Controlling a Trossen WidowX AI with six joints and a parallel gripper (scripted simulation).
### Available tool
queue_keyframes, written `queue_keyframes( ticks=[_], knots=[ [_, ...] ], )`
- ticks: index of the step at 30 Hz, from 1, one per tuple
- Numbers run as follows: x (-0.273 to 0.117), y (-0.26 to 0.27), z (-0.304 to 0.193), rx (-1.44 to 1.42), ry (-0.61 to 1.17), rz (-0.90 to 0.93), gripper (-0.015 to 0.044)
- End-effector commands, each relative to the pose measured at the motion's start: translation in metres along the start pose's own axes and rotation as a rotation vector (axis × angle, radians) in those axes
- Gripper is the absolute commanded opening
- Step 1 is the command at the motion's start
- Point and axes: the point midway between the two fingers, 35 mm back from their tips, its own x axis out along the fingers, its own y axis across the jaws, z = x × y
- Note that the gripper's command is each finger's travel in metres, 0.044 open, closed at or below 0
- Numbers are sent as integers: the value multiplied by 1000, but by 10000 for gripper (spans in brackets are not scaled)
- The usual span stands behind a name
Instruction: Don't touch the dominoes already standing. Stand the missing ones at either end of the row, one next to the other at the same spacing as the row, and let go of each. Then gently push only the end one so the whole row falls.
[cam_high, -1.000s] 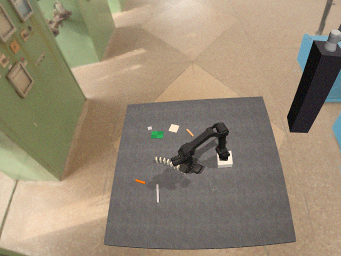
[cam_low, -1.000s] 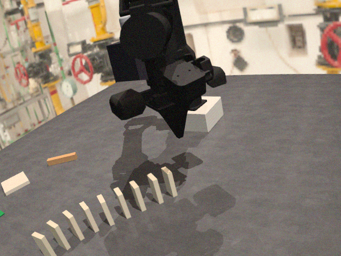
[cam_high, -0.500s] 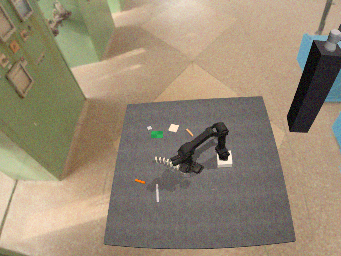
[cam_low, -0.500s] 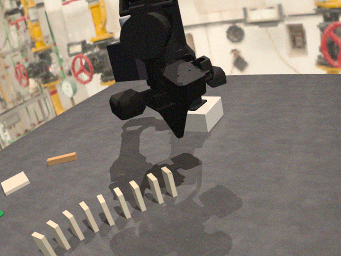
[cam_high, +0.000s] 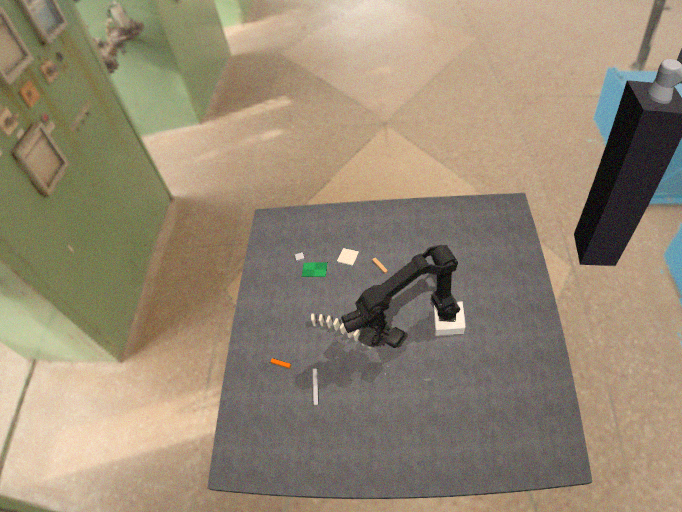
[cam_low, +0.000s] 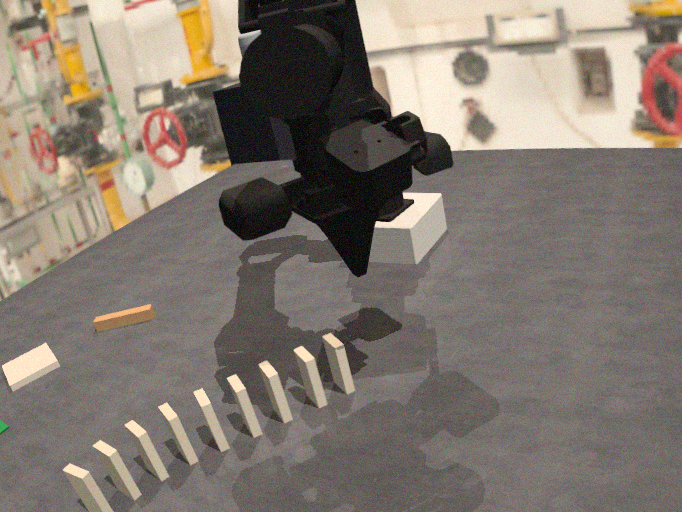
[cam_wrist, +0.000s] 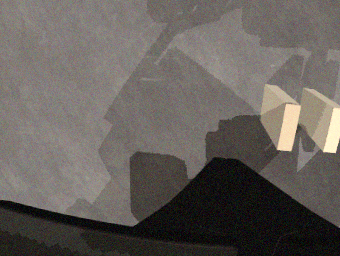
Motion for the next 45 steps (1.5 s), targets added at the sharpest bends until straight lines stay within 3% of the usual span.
queue_keyframes(
  ticks=[1,6,8,39,42,45],
  knots=[
    [3,0,1,-3,-3,-1,0],
    [71,1,1,-3,-3,-1,0],
    [80,2,0,-3,-2,-1,0],
    [80,-31,3,-3,-5,-7,0],
    [54,-43,27,-36,-112,-57,0],
    [42,-49,19,-24,-72,-40,0]
  ],
)
